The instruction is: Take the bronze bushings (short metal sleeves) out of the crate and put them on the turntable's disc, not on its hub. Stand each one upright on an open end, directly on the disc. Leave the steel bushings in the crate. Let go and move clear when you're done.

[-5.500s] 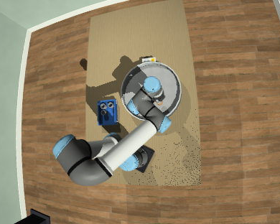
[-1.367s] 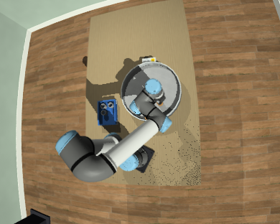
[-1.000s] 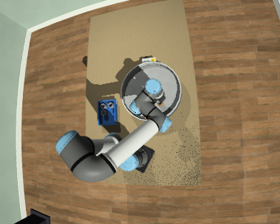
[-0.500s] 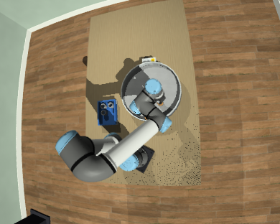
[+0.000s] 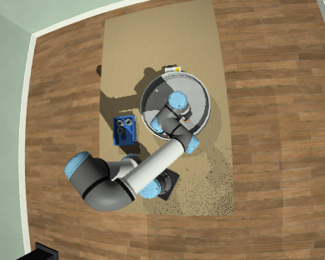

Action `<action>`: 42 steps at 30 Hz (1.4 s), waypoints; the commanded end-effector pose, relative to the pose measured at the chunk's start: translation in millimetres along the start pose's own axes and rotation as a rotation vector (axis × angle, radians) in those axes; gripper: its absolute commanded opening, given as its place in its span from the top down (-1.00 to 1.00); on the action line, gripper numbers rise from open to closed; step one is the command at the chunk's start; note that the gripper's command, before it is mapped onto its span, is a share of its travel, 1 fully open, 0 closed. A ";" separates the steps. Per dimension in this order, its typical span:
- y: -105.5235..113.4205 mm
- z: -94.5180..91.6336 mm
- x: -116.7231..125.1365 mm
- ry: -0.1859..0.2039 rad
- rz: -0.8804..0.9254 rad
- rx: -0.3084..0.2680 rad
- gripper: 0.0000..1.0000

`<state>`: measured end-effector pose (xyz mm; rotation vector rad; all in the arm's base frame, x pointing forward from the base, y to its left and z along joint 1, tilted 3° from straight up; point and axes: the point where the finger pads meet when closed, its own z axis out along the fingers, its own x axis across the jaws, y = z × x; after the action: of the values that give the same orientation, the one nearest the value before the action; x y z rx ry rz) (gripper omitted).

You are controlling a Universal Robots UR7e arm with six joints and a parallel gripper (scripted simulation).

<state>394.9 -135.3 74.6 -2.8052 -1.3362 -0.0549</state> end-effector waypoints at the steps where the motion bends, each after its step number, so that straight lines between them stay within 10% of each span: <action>1: 0.4 -0.4 0.0 0.000 0.000 -0.001 0.25; 42: 0.3 -46.3 0.0 0.000 0.000 -0.001 0.25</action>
<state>394.1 -137.3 119.3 -2.8055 -1.3363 -0.0552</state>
